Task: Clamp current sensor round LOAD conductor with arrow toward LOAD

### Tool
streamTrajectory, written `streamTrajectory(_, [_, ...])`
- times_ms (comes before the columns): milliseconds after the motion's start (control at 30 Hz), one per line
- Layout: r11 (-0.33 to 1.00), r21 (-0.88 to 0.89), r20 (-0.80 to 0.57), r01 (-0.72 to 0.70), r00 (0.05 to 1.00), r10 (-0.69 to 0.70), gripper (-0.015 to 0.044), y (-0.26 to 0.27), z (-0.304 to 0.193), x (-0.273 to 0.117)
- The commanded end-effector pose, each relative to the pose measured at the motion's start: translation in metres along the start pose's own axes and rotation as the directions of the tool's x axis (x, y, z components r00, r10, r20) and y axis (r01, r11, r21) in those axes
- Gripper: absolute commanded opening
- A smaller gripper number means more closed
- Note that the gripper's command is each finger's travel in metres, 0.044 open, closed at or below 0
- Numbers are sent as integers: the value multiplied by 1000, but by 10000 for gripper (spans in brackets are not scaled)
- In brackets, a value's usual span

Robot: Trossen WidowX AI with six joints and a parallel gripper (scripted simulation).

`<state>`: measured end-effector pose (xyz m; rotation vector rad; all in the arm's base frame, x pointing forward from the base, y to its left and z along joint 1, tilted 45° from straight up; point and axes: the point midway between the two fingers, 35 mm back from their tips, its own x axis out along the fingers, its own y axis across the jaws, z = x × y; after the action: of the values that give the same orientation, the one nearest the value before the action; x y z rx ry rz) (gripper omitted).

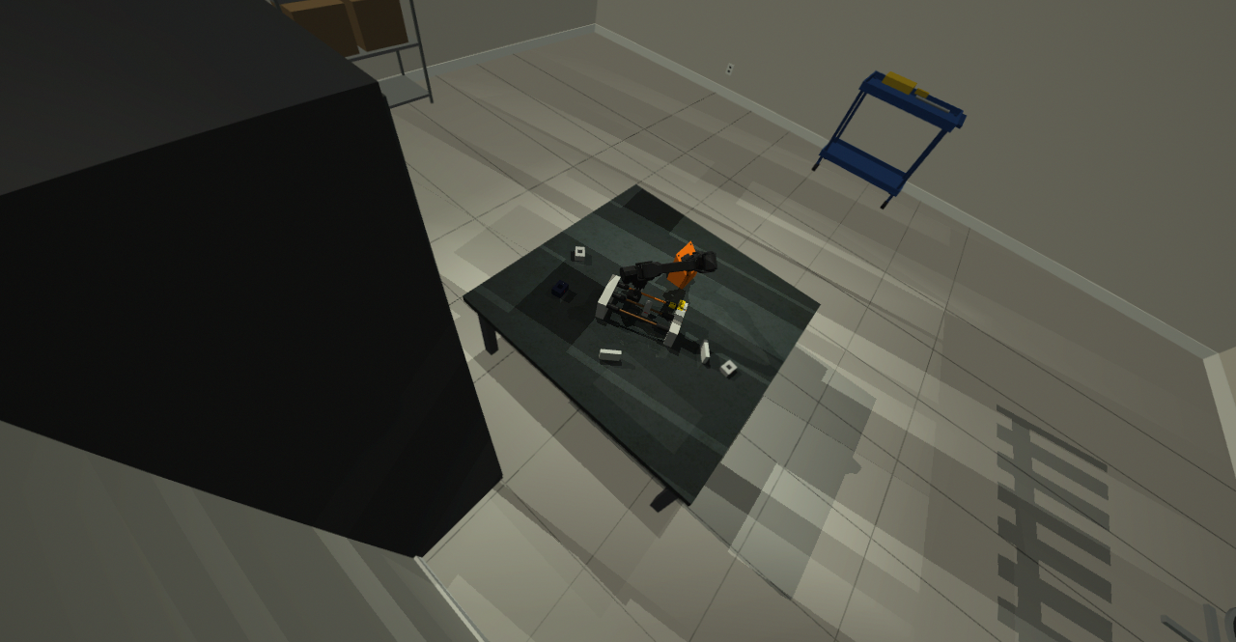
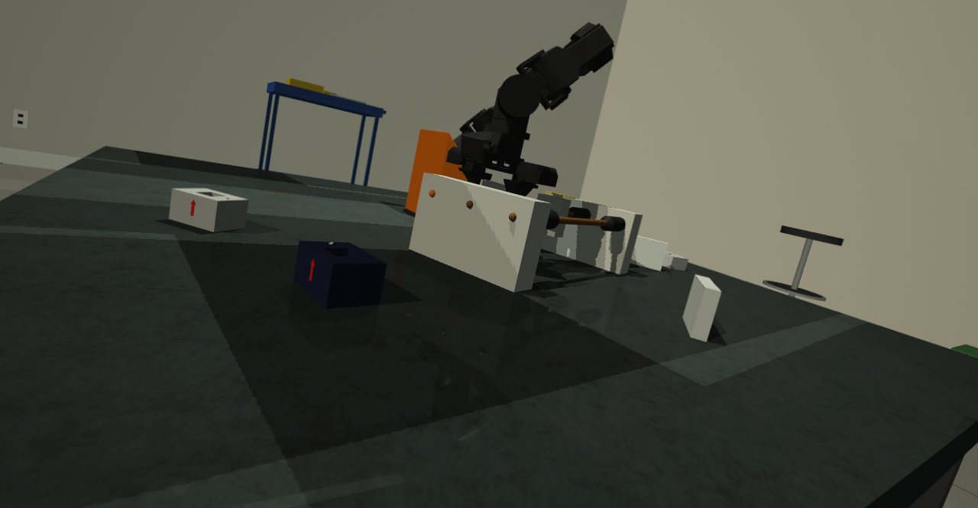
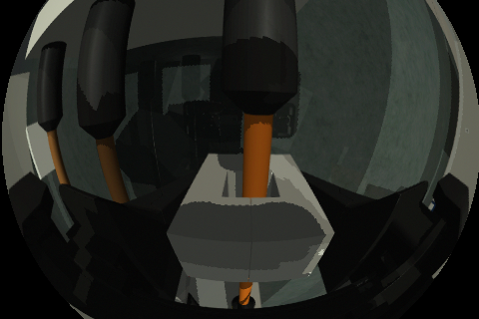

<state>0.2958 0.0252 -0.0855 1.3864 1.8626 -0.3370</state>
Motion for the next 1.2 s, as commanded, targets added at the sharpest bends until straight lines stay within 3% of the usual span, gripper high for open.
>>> streamTrajectory(0, [1000,0,0,0,1000,0,273,0,0,0])
streamTrajectory(867, [1000,0,0,0,1000,0,273,0,0,0])
streamTrajectory(1167, [1000,0,0,0,1000,0,213,0,0,0])
